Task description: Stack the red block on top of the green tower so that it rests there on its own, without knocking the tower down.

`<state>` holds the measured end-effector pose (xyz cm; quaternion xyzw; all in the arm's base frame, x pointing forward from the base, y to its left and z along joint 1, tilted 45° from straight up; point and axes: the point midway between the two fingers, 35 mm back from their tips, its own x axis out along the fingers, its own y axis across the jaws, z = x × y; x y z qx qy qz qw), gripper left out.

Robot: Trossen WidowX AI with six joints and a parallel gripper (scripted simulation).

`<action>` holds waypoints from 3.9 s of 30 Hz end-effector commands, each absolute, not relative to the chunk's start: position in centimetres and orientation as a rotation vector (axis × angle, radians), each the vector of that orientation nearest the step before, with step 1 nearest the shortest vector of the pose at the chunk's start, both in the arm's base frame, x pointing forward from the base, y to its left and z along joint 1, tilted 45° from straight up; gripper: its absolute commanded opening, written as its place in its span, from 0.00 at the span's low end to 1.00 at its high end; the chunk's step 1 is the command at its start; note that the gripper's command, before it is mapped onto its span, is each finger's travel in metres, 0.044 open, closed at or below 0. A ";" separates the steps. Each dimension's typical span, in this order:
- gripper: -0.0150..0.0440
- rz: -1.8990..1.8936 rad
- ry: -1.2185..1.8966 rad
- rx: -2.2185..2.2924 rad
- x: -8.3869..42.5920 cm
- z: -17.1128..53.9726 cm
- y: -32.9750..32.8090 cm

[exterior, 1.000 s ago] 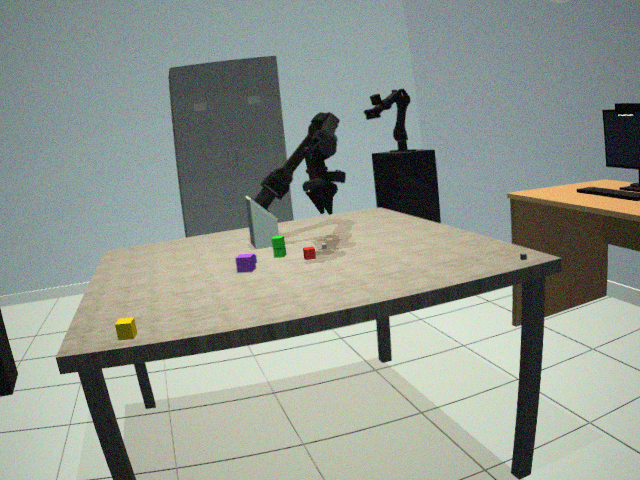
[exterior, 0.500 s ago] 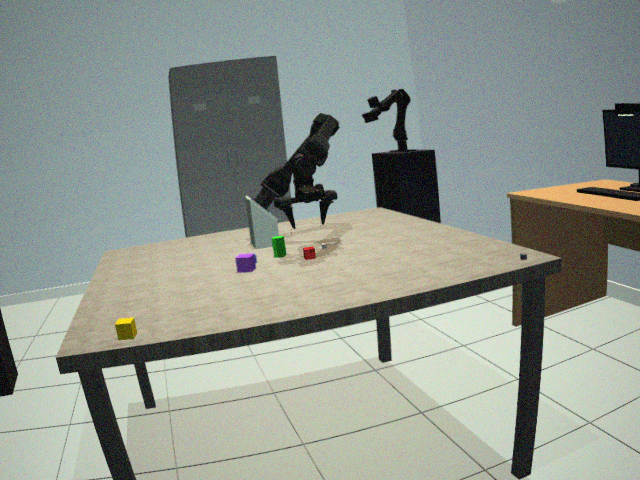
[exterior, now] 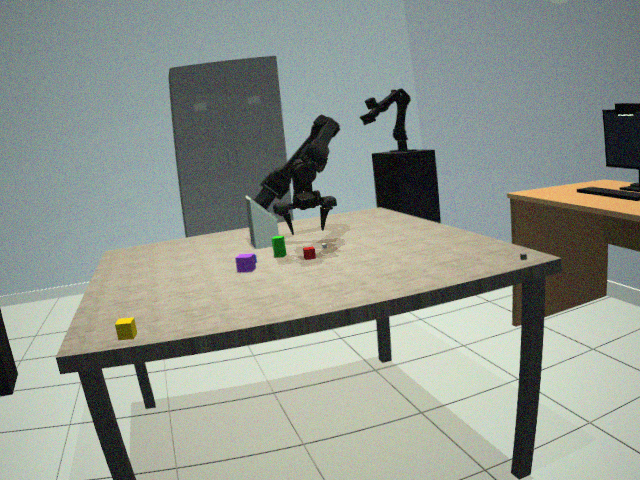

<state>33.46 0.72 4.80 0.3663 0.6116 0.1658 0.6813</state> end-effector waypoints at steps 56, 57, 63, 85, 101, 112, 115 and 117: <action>0.78 0.372 1.392 0.834 34.3 -0.5 5.8; 0.73 0.372 1.392 0.834 34.3 -0.5 5.8; 0.47 0.372 1.392 0.834 34.3 -0.5 5.8; 0.25 0.370 1.393 0.832 33.2 4.0 1.5; 0.25 0.368 1.394 0.830 32.2 8.0 -2.3; 0.25 0.360 1.396 0.826 29.7 6.2 -3.7; 0.25 0.358 1.397 0.825 28.3 5.4 -4.3; 0.25 0.357 1.398 0.825 27.3 4.9 -4.6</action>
